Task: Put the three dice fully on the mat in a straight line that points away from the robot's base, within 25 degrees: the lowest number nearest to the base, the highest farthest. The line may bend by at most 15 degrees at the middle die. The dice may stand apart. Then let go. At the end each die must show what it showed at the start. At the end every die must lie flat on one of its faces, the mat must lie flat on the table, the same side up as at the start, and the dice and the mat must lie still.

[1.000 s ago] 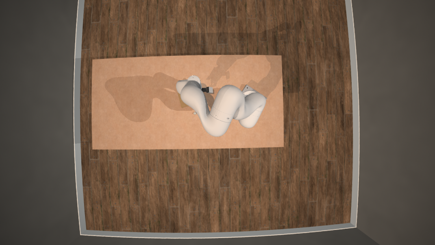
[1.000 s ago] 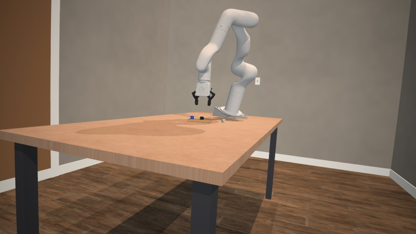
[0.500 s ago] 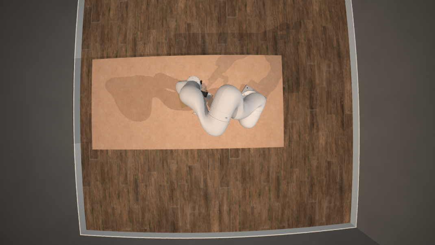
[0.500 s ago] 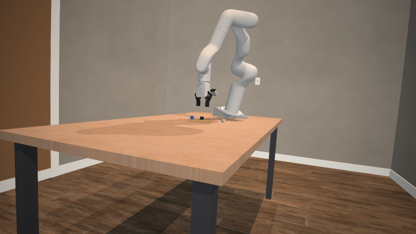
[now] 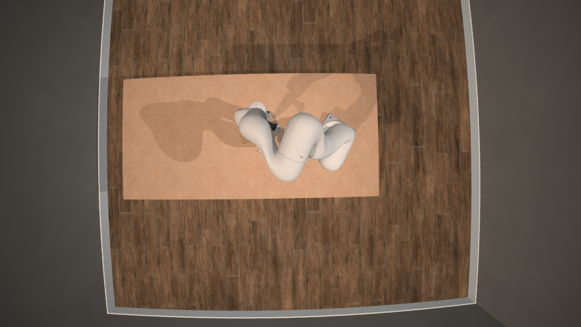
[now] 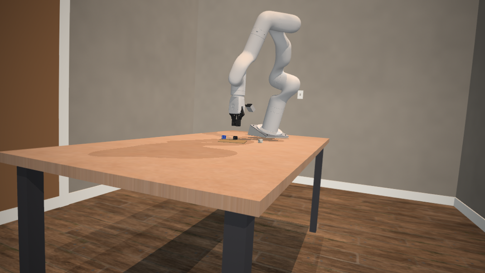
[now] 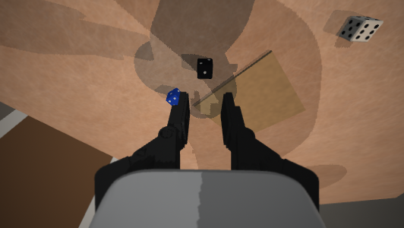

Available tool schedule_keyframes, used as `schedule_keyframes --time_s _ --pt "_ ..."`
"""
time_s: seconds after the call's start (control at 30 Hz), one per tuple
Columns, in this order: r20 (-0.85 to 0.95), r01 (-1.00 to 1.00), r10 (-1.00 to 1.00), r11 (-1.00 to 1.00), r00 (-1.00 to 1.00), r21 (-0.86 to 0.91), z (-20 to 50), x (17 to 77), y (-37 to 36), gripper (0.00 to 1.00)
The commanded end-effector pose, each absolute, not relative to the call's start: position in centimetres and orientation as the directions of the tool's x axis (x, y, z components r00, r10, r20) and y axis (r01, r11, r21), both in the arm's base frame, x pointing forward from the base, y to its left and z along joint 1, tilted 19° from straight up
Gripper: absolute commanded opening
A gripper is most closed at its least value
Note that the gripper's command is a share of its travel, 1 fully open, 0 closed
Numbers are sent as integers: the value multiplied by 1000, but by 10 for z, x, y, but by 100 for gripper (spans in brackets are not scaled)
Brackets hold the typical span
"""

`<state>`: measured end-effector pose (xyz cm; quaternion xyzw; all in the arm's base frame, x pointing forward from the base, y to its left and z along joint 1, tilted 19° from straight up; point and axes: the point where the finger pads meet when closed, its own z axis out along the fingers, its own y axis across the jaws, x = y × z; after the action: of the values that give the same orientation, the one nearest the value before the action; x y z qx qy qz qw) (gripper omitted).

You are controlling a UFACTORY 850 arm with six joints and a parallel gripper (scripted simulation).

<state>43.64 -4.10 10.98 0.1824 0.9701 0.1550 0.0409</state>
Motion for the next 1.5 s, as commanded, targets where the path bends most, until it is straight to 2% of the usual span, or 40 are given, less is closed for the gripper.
schedule_keyframes --time_s 0.0,1.47 --pt "-24 341 367 885 -930 316 110 437 -41 36" --pt "-25 340 367 885 -930 317 102 438 -39 36"
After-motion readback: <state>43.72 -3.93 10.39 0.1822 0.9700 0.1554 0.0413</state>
